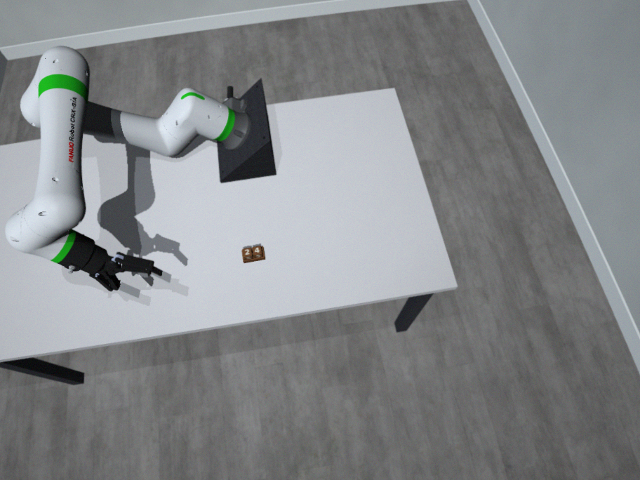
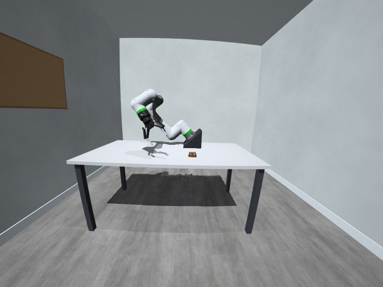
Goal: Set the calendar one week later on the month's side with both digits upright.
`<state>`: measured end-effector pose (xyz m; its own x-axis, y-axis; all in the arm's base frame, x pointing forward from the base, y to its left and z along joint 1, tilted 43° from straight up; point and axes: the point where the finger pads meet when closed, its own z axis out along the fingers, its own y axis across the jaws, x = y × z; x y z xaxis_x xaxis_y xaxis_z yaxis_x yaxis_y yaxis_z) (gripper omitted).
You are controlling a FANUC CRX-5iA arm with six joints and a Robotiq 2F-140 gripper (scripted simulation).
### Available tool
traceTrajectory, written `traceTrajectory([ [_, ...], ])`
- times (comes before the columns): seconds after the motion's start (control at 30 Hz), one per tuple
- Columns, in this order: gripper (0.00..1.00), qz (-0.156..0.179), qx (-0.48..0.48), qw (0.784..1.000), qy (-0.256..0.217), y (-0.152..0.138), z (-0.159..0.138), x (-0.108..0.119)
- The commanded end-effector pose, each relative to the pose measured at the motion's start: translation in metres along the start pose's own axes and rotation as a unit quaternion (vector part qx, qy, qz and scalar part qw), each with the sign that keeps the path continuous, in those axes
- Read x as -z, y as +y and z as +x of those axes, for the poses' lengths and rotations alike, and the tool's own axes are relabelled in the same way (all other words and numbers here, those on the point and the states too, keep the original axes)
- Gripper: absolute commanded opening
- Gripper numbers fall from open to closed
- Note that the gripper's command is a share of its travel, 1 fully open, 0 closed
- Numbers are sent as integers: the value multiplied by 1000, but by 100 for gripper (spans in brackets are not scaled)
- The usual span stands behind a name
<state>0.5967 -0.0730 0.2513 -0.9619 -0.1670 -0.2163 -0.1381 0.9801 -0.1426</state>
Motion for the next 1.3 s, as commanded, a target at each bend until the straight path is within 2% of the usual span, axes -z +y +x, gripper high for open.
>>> traceTrajectory([
  [0.0, 100, 0, 0, 1000, 0, 0, 0, 0],
  [0.6, 100, 1, 8, 1000, 3, 3, 1, -2],
  [0.7, 100, 13, 88, 995, 37, 36, 14, -26],
  [0.97, 100, 31, 207, 974, 85, 79, 38, -57],
  [1.03, 100, 38, 253, 961, 103, 94, 47, -67],
  [1.1, 100, 38, 253, 961, 103, 94, 47, -67],
  [1.17, 100, 48, 315, 939, 127, 114, 61, -80],
  [1.27, 100, 54, 351, 924, 141, 125, 69, -87],
])
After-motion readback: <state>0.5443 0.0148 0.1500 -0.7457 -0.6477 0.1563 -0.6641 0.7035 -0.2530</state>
